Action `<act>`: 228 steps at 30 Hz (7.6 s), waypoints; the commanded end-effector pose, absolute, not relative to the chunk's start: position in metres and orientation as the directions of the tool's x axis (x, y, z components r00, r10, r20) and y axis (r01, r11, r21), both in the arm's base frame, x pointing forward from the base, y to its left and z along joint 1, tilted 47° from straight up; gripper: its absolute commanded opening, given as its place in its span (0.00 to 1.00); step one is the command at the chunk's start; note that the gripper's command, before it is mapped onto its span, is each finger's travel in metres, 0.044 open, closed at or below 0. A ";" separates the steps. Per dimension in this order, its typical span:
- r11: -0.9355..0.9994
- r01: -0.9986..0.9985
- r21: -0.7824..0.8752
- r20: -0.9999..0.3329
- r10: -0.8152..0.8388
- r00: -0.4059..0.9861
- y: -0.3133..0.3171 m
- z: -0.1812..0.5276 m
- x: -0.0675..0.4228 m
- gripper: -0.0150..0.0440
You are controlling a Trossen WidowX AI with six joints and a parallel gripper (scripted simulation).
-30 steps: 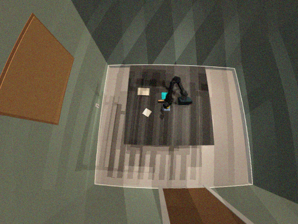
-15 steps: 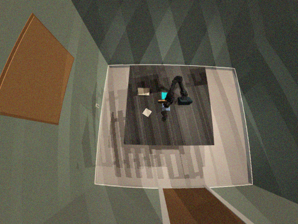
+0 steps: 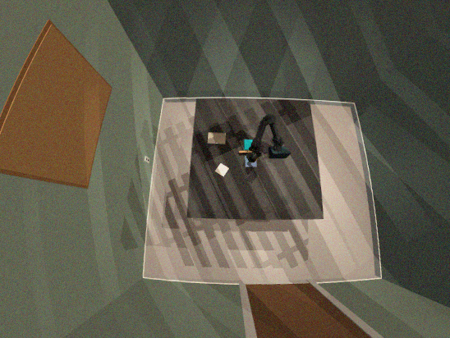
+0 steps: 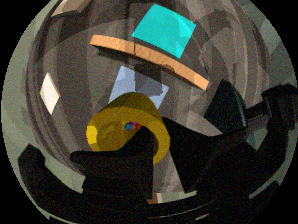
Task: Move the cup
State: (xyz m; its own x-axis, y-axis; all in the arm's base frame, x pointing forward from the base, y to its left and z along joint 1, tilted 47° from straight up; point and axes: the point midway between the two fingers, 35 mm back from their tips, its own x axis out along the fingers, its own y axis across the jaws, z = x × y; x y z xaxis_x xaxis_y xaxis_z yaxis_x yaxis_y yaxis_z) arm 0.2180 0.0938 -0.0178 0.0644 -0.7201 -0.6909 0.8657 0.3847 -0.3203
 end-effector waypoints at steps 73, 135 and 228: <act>0.380 0.870 -0.315 -0.692 -0.719 0.063 0.001 0.086 0.230 0.25; 0.379 0.870 -0.315 -0.691 -0.720 0.064 -0.065 0.080 0.233 0.25; 0.381 0.865 -0.326 -0.686 -0.725 0.060 -0.042 0.101 0.228 0.90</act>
State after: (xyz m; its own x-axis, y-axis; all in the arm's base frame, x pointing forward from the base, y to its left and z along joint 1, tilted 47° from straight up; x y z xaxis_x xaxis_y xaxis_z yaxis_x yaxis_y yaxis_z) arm 0.2284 -0.0422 0.1013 0.0601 -0.7252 -0.6859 0.8660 0.3796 -0.3254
